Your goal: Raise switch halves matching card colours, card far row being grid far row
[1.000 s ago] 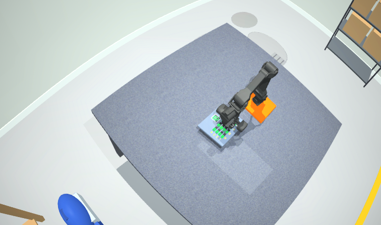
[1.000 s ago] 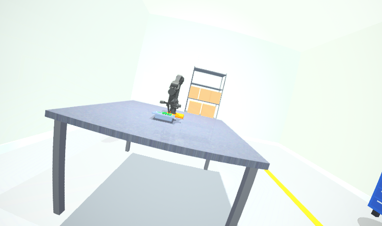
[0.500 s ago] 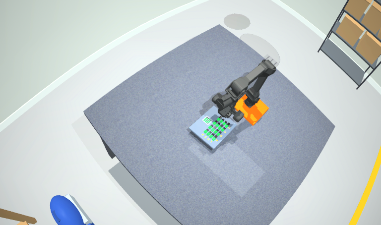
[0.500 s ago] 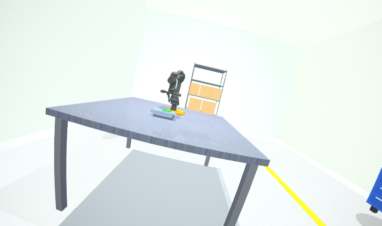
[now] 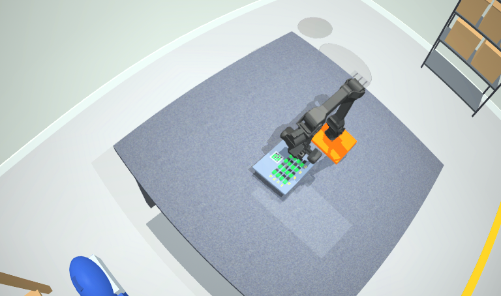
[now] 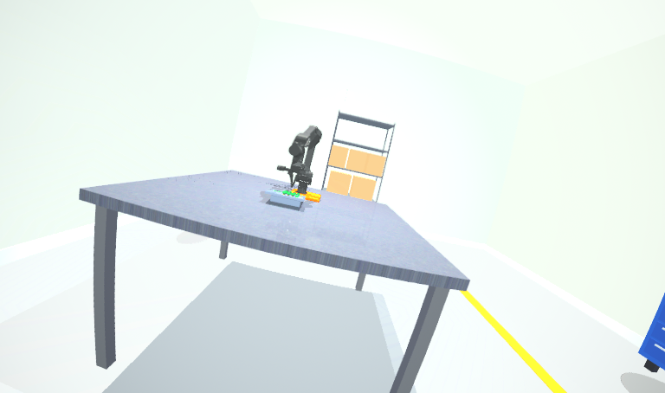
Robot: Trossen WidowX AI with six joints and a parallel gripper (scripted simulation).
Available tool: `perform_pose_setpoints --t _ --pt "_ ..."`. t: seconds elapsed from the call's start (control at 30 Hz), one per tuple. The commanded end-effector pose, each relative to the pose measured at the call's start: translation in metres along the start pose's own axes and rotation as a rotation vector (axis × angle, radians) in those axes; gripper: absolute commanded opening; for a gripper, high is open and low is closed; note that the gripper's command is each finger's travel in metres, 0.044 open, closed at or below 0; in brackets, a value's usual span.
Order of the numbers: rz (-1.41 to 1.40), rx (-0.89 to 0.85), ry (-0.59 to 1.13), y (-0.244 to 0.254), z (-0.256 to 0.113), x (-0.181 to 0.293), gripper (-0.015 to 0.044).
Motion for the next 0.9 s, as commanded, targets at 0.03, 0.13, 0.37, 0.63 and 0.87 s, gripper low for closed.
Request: perform_pose_setpoints --t 0.03,0.13,0.37,0.63,0.87 --pt "-0.001 0.0 0.008 0.0 0.007 0.001 0.0" --pt "-0.001 0.0 0.008 0.0 0.011 0.001 0.0" --pt "-0.001 0.0 0.008 0.0 0.018 0.001 0.0" --pt "-0.001 0.0 0.008 0.0 0.018 0.001 0.0" --pt "-0.001 0.0 0.008 0.0 0.018 0.001 0.0"
Point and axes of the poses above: the point midway between the two fingers, 35 mm back from their tips, its own z axis out along the fingers, its own y axis across the jaws, x = y × z, the point moved 3 cm from there along -z, back along the fingers, and after that the axes turned 11 degrees about z, right-handed, at the moved point
